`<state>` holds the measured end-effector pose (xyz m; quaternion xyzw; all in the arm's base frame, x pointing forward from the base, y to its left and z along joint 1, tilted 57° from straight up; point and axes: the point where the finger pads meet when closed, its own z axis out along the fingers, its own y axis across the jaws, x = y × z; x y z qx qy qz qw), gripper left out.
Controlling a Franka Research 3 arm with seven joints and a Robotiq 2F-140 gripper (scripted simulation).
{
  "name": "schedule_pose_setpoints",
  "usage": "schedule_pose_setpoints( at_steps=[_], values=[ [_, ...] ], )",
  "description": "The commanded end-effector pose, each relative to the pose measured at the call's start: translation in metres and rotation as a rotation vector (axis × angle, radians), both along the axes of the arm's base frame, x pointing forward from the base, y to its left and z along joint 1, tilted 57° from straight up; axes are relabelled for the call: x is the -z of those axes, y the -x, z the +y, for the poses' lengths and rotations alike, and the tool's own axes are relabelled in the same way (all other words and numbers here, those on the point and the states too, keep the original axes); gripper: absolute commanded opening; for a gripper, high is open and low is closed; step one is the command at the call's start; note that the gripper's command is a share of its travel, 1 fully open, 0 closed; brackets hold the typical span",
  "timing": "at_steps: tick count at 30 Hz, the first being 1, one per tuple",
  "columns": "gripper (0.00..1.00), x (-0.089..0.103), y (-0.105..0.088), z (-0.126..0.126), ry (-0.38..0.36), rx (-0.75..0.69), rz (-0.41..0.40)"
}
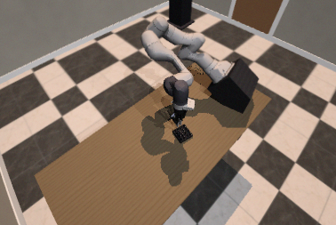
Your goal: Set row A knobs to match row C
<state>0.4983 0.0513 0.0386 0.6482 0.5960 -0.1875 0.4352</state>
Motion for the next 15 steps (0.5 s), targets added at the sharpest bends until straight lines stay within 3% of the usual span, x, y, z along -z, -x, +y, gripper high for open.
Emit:
schedule_pose_setpoints(
  at_steps=[1,15],
  values=[
    [0.12,-0.0014,-0.0010,0.0009,0.000,-0.001,0.003],
    [0.12,0.0013,-0.0024,-0.0029,0.000,-0.001,0.003]
  ],
)
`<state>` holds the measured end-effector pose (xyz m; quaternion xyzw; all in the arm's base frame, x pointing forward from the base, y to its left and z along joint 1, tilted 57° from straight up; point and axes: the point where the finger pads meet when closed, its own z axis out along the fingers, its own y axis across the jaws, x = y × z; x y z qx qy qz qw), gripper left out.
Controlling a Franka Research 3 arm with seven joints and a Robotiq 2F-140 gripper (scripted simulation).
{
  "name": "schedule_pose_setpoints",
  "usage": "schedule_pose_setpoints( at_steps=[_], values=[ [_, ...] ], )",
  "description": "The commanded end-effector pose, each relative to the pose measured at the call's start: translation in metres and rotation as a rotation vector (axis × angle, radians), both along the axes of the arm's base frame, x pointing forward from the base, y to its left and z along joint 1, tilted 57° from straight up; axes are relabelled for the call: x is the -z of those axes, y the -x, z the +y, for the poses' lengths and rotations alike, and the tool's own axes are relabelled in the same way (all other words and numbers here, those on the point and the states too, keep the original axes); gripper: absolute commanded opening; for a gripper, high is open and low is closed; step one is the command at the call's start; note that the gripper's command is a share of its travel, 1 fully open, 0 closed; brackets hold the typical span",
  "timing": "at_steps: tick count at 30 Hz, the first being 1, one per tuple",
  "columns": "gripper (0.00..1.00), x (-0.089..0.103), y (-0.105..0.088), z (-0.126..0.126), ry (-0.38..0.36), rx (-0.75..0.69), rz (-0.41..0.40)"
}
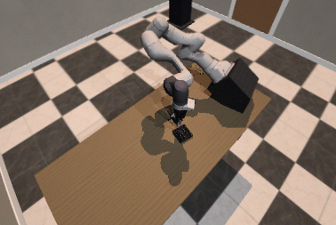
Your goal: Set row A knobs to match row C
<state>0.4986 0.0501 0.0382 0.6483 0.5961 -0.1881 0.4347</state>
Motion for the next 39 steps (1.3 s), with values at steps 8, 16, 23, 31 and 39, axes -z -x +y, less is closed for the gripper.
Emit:
schedule_pose_setpoints(
  at_steps=[8,16,23,31,39],
  values=[
    [0.12,0.005,-0.004,-0.008,0.000,-0.002,0.001],
    [0.12,0.011,-0.007,-0.016,0.000,-0.002,0.001],
    [0.12,0.014,-0.009,-0.021,0.000,-0.002,0.001],
    [0.12,0.019,-0.011,-0.028,0.000,-0.002,0.001],
    [0.12,0.021,-0.012,-0.031,0.000,-0.002,0.001]
  ],
)
